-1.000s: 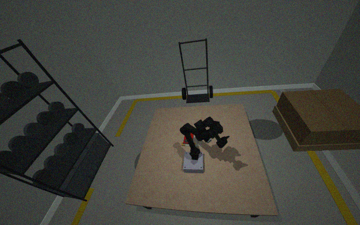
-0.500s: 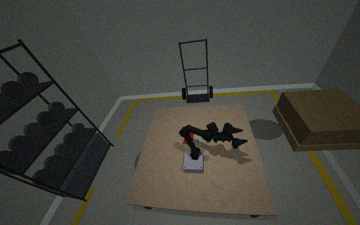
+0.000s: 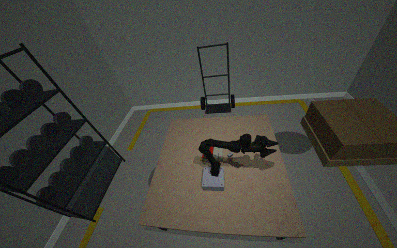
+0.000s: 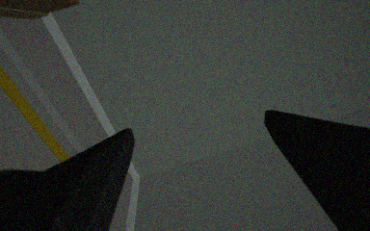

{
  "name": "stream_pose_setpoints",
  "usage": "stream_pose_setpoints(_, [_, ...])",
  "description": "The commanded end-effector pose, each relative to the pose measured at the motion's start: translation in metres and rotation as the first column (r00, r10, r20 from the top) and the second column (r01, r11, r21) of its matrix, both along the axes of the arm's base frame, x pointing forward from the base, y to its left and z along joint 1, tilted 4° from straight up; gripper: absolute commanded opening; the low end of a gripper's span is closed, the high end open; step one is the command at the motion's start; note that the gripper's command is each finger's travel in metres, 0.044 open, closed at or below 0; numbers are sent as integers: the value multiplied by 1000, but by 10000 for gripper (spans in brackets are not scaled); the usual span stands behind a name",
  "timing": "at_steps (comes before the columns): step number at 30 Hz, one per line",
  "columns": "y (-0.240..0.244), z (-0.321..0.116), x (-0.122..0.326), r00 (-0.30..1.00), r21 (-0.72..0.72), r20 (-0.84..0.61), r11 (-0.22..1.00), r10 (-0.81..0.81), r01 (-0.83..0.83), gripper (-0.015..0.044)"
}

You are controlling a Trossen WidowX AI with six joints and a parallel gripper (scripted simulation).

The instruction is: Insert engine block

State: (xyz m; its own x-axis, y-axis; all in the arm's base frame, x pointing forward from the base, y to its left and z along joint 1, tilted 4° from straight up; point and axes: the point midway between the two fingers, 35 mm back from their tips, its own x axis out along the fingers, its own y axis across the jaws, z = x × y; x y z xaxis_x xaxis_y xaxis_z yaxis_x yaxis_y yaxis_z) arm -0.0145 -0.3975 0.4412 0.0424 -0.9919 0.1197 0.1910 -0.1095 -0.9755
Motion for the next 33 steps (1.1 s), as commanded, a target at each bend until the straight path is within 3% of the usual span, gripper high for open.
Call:
stream_pose_setpoints(1, [-10,-39,37,995,129,26,987,93,-96,440])
stream_pose_setpoints(15, [7,-137,150,931,463,42,819,362,-339,440])
stream_pose_setpoints(33, [105,-268,259,788,838,68,394,611,-378,440])
